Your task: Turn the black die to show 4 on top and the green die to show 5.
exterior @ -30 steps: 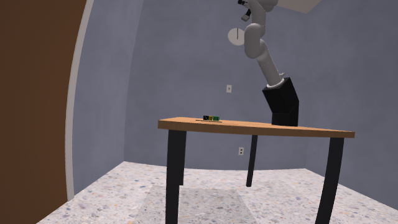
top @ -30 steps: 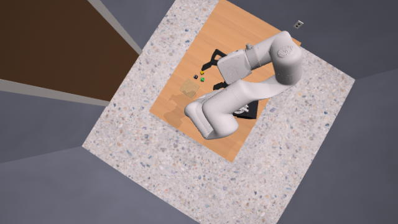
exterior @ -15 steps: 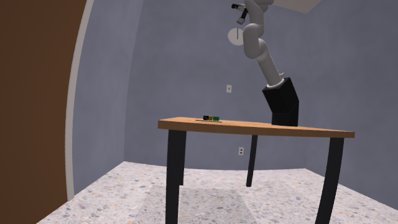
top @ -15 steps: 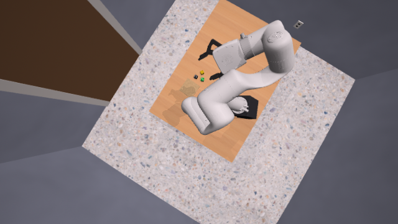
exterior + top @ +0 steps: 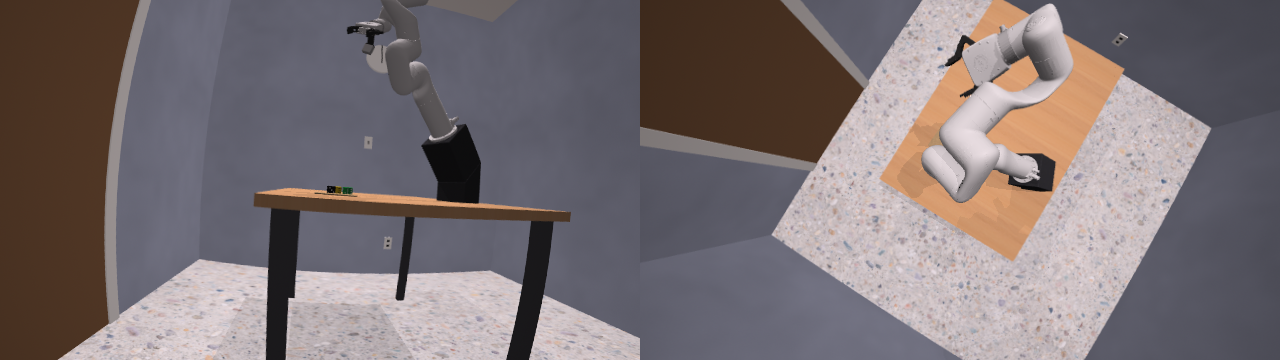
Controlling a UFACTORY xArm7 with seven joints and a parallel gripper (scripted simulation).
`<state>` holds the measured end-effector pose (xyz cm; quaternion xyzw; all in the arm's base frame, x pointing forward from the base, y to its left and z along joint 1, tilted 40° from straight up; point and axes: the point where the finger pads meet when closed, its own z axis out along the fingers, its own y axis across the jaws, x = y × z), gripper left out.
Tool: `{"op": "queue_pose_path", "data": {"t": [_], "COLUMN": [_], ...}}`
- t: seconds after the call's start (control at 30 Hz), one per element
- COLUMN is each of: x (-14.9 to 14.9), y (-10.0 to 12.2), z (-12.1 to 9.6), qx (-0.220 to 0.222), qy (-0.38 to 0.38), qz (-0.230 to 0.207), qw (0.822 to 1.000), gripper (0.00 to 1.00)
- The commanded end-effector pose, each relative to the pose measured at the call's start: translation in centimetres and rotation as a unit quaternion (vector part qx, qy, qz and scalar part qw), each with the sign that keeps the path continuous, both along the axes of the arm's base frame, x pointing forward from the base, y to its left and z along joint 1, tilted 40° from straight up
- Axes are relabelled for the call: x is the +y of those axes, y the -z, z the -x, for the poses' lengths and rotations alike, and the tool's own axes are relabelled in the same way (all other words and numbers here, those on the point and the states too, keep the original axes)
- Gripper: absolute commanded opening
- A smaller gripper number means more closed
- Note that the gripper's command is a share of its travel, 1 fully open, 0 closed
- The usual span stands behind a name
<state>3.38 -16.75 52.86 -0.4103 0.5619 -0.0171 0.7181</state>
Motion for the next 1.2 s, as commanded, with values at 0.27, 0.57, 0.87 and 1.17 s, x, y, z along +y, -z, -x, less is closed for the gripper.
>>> {"op": "queue_pose_path", "data": {"t": [0.27, 0.57, 0.87, 1.17], "x": [-5.5, -7.8, -8.6, -8.0], "y": [3.7, 8.6, 14.9, 22.0], "z": [-11.5, -19.2, -25.9, -30.6], "qx": [0.096, 0.171, 0.251, 0.329], "qy": [0.045, 0.08, 0.121, 0.165], "qz": [-0.065, -0.118, -0.169, -0.21], "qw": [0.992, 0.975, 0.946, 0.906], "gripper": [1.0, 1.0, 1.0, 1.0]}}
